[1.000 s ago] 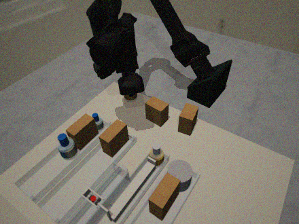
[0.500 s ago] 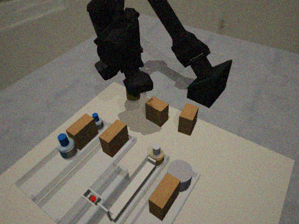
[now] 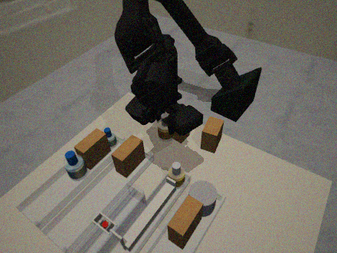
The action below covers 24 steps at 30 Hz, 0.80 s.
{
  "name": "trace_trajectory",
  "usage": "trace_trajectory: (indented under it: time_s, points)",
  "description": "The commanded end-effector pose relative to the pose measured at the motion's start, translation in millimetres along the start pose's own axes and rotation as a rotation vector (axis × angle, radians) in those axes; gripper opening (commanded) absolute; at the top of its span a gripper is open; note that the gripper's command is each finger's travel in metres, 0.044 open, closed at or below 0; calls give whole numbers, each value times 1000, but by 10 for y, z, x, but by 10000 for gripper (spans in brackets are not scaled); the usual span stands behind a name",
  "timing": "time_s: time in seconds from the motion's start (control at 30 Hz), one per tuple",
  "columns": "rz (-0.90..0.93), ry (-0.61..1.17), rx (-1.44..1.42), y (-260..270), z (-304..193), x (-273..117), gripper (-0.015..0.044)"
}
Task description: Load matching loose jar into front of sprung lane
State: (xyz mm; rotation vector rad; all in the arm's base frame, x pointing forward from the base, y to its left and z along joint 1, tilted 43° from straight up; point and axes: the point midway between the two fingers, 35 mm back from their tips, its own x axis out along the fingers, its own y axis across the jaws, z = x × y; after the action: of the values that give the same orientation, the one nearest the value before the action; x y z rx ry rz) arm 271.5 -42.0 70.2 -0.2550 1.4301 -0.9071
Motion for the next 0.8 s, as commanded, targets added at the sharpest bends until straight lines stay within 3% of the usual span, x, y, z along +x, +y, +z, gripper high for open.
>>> trace_trajectory:
  time_s: [0.0, 0.33, 0.77]
  points:
    - [5, 1, -79, 199, -5, 52, 0]
    - [2, 0, -287, 677, -79, 234, 0]
    - [1, 0, -290, 683, -79, 478, 0]
